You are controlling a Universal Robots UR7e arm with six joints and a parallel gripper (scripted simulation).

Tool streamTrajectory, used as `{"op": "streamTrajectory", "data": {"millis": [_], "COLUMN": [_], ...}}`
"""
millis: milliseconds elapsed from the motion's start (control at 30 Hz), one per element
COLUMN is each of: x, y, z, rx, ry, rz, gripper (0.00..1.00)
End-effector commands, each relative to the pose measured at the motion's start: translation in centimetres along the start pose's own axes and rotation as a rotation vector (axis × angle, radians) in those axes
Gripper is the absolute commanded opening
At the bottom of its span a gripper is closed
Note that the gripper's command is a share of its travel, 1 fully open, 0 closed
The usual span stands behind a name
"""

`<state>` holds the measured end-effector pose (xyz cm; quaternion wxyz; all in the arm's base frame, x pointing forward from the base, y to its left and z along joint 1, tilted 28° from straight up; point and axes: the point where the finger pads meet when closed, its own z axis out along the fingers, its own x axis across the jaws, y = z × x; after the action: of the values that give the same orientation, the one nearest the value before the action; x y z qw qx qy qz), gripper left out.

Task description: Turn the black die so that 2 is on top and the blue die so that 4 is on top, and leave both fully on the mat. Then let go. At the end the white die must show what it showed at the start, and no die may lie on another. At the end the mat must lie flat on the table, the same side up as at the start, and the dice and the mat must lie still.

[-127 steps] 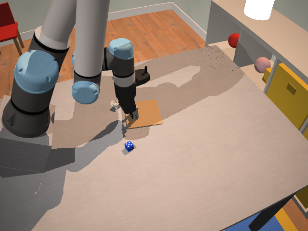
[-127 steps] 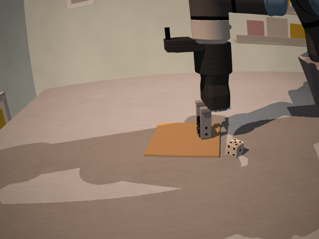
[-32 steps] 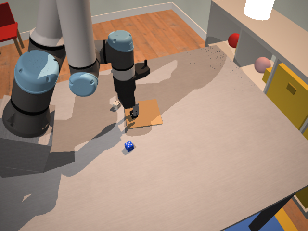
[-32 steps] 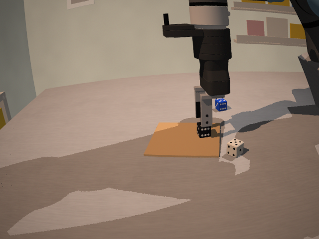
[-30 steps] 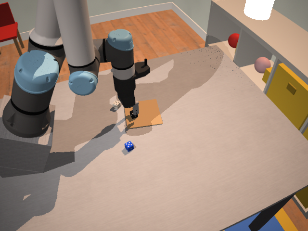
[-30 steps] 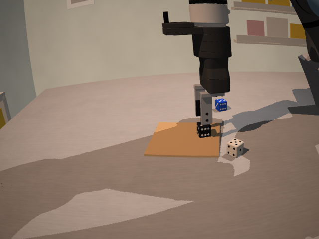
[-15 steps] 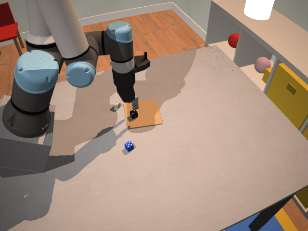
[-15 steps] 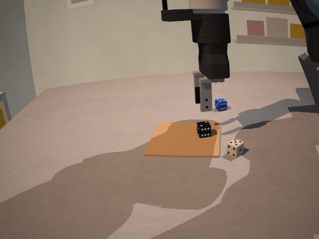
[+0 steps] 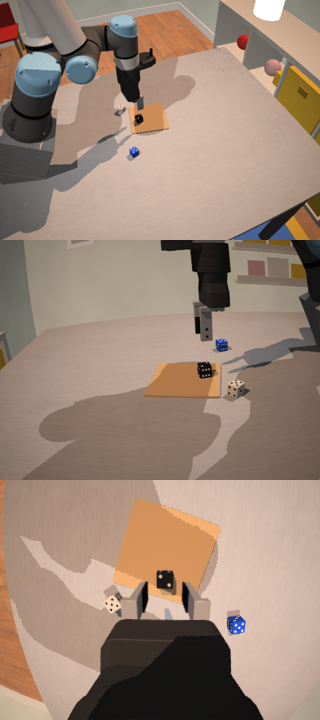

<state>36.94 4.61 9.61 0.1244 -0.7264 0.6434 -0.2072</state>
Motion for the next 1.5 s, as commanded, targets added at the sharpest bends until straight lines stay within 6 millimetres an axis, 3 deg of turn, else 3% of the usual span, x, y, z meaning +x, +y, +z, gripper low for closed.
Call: {"op": "streamTrajectory", "data": {"millis": [0, 500, 533, 1467], "x": [0.00, 0.00, 0.00, 0.07], "y": [-0.03, -0.02, -0.02, -0.02], "z": [-0.48, -0.86, -0.86, -0.85], "rx": [0.001, 0.001, 0.001, 0.001], "ry": [0.000, 0.000, 0.000, 0.000], "rz": [0.000, 0.000, 0.000, 0.009], "gripper": [0.79, 0.79, 1.00, 1.00]}}
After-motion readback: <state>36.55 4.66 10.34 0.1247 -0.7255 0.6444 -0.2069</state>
